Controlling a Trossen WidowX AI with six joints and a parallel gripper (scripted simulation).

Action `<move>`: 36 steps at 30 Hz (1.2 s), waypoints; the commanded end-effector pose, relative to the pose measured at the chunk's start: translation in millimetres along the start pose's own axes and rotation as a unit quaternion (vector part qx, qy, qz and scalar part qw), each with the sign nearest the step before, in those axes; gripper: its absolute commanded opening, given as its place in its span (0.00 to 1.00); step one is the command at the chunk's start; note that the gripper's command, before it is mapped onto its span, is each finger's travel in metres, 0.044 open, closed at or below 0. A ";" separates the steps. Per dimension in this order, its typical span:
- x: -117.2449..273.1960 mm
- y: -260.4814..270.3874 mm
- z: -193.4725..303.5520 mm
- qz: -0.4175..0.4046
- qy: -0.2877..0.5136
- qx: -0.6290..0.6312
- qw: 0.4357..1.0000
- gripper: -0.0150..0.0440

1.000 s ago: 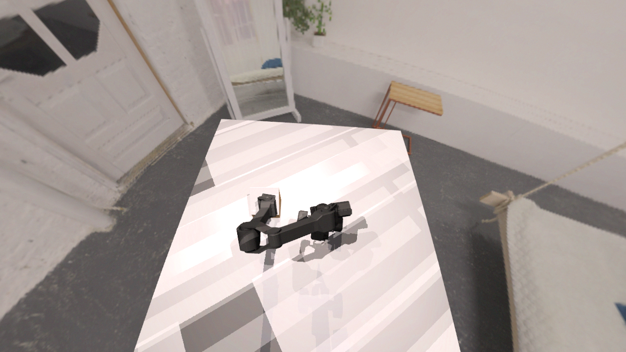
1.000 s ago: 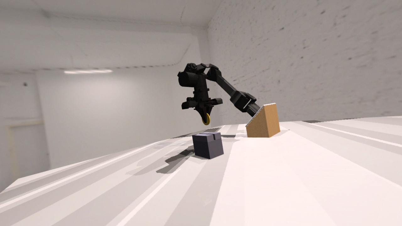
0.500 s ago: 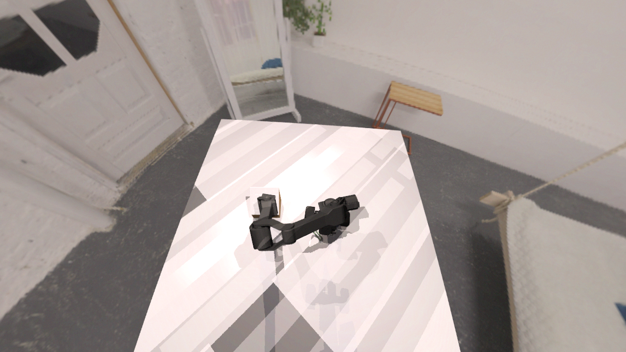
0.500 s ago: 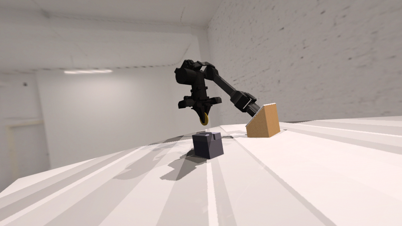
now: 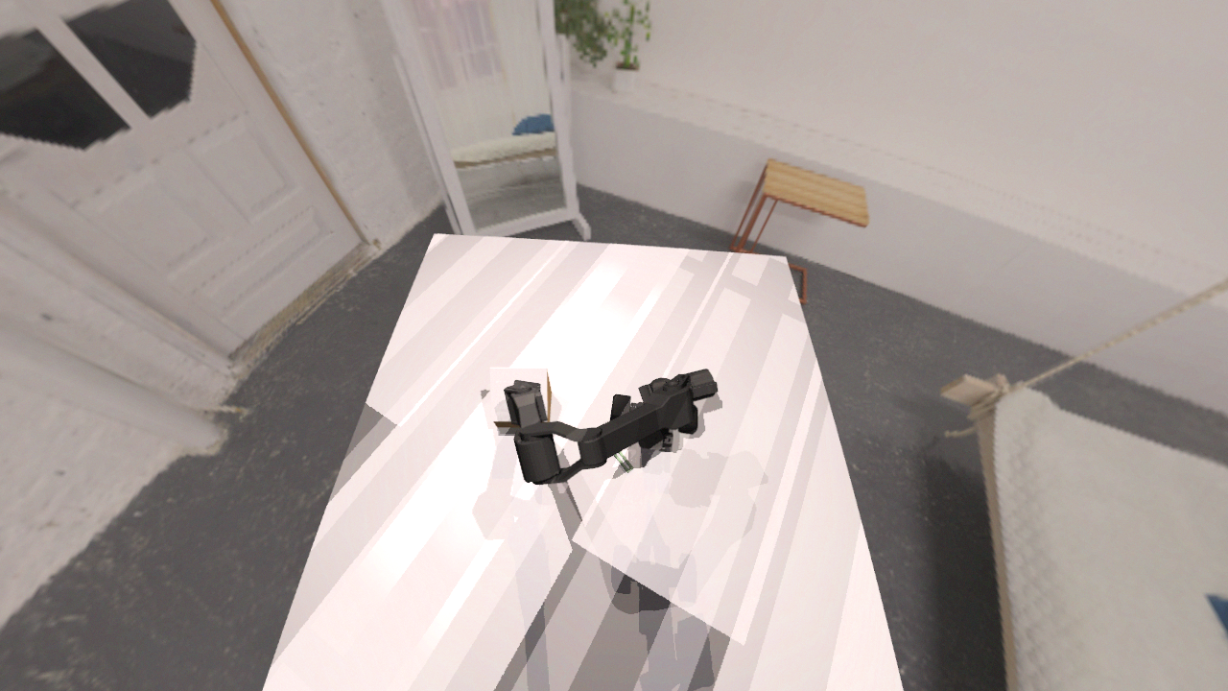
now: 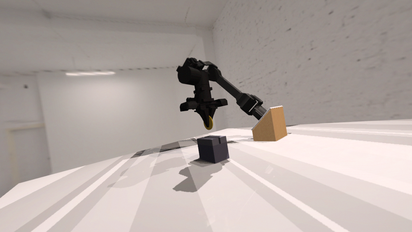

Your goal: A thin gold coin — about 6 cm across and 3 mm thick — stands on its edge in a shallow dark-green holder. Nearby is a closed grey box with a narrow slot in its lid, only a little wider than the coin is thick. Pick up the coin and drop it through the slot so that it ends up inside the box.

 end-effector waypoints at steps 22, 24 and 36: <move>-2.5 20.4 31.4 0.000 0.000 -0.003 1.000 0.25; -2.5 20.4 31.4 0.000 0.000 -0.003 1.000 0.25; -1.7 24.1 37.2 0.000 0.000 -0.008 1.000 0.25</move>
Point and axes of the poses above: the point midway between the two fingers, 35 mm back from their tips, its own x axis back along the fingers, its own y axis across the jaws, z = x × y, the point moved 1 cm from there along x, back along the fingers
